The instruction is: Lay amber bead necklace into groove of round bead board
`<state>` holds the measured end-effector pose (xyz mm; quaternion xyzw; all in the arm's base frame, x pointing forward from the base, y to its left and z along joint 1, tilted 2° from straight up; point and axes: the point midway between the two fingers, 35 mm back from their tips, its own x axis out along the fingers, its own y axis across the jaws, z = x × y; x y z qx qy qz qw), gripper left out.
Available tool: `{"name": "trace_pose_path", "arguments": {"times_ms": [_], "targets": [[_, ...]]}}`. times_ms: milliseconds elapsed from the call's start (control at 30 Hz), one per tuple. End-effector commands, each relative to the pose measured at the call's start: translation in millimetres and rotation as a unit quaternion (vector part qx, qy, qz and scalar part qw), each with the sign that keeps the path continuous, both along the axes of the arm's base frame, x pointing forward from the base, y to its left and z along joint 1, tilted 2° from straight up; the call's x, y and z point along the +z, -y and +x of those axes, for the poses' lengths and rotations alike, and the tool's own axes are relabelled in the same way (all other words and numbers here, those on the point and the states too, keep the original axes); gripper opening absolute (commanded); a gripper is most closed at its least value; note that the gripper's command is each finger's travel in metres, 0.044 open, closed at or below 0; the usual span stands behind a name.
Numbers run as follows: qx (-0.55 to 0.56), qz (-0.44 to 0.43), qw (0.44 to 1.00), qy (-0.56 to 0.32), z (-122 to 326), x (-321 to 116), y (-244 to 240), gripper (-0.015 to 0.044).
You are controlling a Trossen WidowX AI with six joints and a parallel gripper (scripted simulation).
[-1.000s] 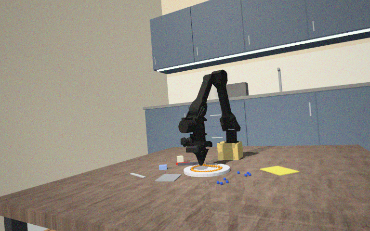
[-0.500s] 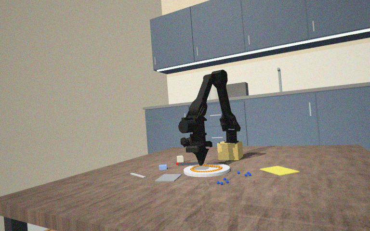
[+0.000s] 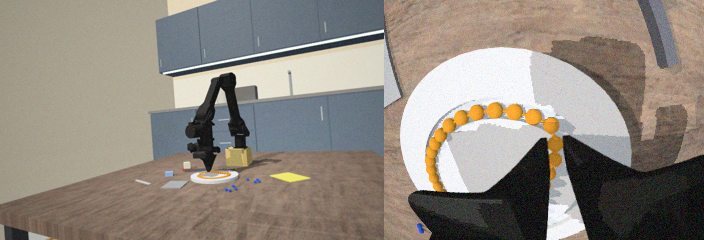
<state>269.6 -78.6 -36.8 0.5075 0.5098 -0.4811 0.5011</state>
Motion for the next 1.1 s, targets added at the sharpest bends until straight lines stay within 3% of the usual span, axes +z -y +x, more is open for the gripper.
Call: {"name": "trace_pose_path", "arguments": {"times_ms": [0, 800, 1067], "targets": [[0.0, 0.0, 1.0, 0.0, 0.1, 0.2, 0.1, 0.0], [-0.002, -0.001, 1.0, -0.003, -8.0, -2.5, 3.5, 0.0], [-0.003, 0.0, 1.0, 0.001, -6.0, 0.6, 3.6, 0.021]]}}
